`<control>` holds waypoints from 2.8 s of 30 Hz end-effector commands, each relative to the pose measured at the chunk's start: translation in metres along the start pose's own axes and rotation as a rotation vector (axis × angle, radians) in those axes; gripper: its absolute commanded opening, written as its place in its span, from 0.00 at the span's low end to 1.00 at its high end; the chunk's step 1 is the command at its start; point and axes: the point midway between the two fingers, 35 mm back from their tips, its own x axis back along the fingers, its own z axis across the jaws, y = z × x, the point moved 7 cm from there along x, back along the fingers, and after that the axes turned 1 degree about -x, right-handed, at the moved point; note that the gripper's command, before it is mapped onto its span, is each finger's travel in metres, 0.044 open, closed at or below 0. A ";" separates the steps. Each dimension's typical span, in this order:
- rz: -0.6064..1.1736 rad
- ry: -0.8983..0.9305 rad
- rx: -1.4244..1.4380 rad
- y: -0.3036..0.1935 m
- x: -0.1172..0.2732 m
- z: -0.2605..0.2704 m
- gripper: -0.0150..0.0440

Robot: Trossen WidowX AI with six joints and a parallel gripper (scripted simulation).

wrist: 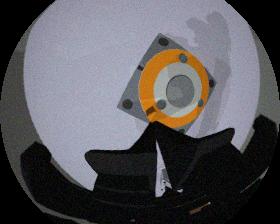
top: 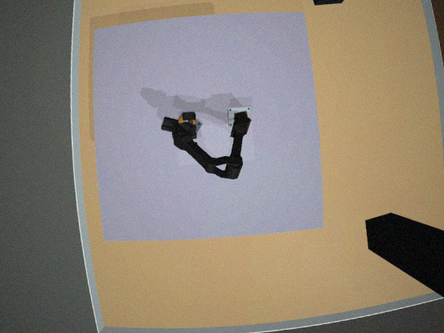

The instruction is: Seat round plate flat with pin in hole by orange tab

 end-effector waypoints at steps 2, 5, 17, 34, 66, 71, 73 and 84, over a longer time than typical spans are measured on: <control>-0.010 0.004 0.005 0.007 0.001 0.004 0.25; -0.010 0.004 0.005 0.009 0.001 0.005 0.25; -0.010 0.004 0.005 0.018 0.002 0.011 0.25; -0.011 0.004 0.006 0.032 0.003 0.014 0.25; -0.011 0.002 0.006 0.050 0.029 0.011 0.25; -0.011 0.002 0.006 0.045 0.050 0.012 0.25; -0.006 0.009 -0.006 0.046 0.041 0.010 0.25; -0.006 0.009 -0.006 0.046 0.041 0.010 0.25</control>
